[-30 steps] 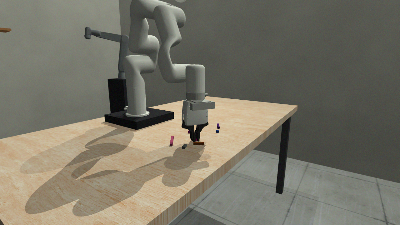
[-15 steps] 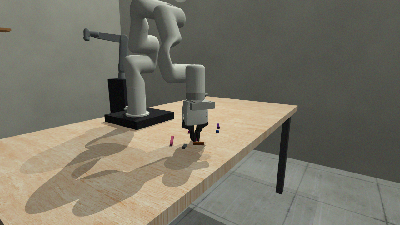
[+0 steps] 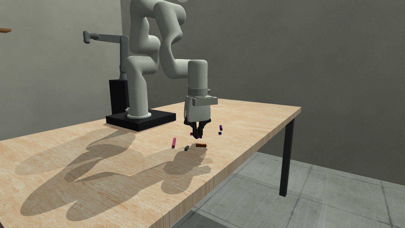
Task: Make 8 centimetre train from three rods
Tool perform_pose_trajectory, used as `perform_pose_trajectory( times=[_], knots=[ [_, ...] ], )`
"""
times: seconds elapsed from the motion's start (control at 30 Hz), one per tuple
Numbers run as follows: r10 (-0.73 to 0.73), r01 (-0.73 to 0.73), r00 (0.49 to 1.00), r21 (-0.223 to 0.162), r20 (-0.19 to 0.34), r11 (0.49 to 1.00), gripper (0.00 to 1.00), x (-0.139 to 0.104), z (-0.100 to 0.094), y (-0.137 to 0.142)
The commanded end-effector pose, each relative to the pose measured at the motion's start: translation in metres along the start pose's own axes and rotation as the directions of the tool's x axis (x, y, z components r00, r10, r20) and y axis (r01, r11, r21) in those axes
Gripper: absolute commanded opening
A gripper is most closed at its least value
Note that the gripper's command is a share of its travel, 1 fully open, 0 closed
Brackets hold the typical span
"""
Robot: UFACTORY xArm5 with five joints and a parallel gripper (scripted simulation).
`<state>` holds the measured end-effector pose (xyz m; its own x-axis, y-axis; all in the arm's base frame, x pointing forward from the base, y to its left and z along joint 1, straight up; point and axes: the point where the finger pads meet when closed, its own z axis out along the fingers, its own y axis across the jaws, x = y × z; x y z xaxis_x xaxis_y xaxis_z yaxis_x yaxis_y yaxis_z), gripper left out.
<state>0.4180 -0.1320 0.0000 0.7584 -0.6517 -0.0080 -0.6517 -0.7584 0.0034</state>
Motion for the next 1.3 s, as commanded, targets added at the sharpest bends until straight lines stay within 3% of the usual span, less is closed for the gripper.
perform_pose_trajectory(
  times=[0.0, 0.3, 0.77, 0.9, 1.17, 1.27],
  knots=[
    [0.0, 0.0, 1.0, 0.002, -0.004, 1.0, 0.04, 0.001, -0.03, -0.001],
    [0.0, 0.0, 1.0, 0.002, -0.004, 1.0, 0.04, 0.001, -0.076, -0.001],
    [-0.009, 0.009, 1.0, 0.002, -0.004, 1.0, 0.04, 0.0, -0.08, -0.001],
    [-0.173, 0.173, 0.985, 0.001, -0.004, 0.985, 0.04, -0.014, -0.08, -0.01],
    [-0.331, 0.331, 0.944, 0.0, -0.004, 0.944, 0.04, -0.028, -0.081, -0.018],
    [-0.453, 0.453, 0.891, -0.001, -0.004, 0.891, 0.04, -0.039, -0.081, -0.024]
  ],
)
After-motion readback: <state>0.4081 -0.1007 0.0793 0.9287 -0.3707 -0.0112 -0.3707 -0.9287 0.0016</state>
